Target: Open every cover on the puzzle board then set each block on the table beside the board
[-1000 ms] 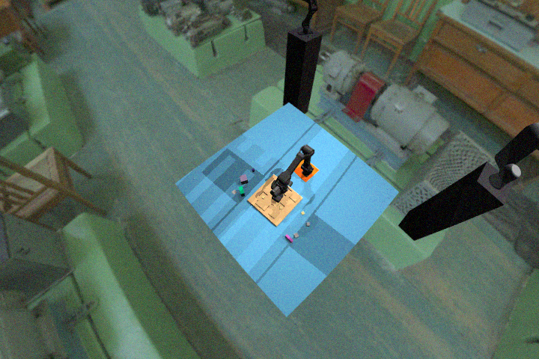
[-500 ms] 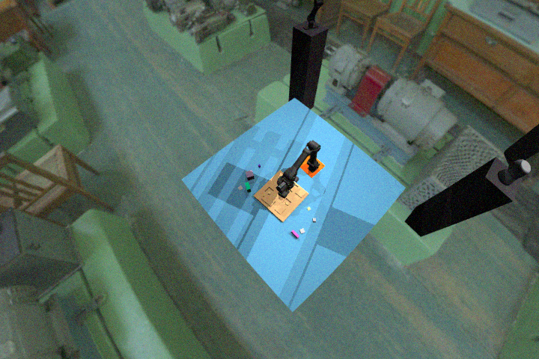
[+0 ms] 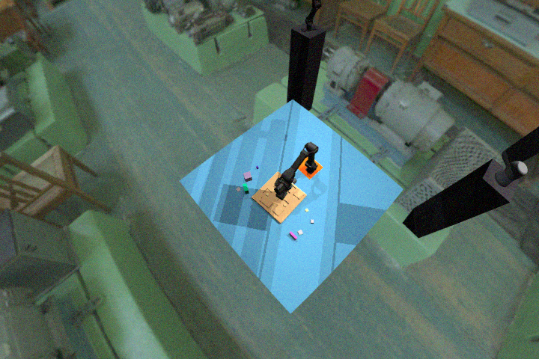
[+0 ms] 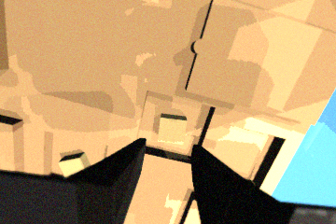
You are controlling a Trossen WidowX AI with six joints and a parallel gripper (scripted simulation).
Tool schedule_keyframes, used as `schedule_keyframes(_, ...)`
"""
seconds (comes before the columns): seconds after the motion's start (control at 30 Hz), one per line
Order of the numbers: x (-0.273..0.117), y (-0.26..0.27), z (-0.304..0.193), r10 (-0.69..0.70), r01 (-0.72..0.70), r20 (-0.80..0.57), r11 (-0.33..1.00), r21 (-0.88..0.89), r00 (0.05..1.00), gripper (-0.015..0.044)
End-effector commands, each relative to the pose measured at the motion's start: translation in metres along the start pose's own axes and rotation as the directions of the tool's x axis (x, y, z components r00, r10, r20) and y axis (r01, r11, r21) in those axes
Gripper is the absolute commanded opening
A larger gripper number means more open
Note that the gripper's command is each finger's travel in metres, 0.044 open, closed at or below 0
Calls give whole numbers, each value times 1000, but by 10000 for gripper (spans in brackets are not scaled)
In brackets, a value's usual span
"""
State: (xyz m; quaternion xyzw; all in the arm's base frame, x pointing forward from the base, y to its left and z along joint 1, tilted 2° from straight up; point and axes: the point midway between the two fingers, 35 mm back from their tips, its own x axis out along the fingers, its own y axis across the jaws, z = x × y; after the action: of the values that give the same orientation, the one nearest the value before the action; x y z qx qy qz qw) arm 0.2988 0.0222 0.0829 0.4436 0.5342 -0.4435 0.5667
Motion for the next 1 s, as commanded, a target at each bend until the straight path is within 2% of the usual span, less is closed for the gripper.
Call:
schedule_keyframes(0.0, 5, -1, 0, -6, 6, 2, 1000, -2, 1000, 144)
schedule_keyframes(0.97, 22, -2, 0, -6, 6, 2, 1000, -2, 1000, 144)
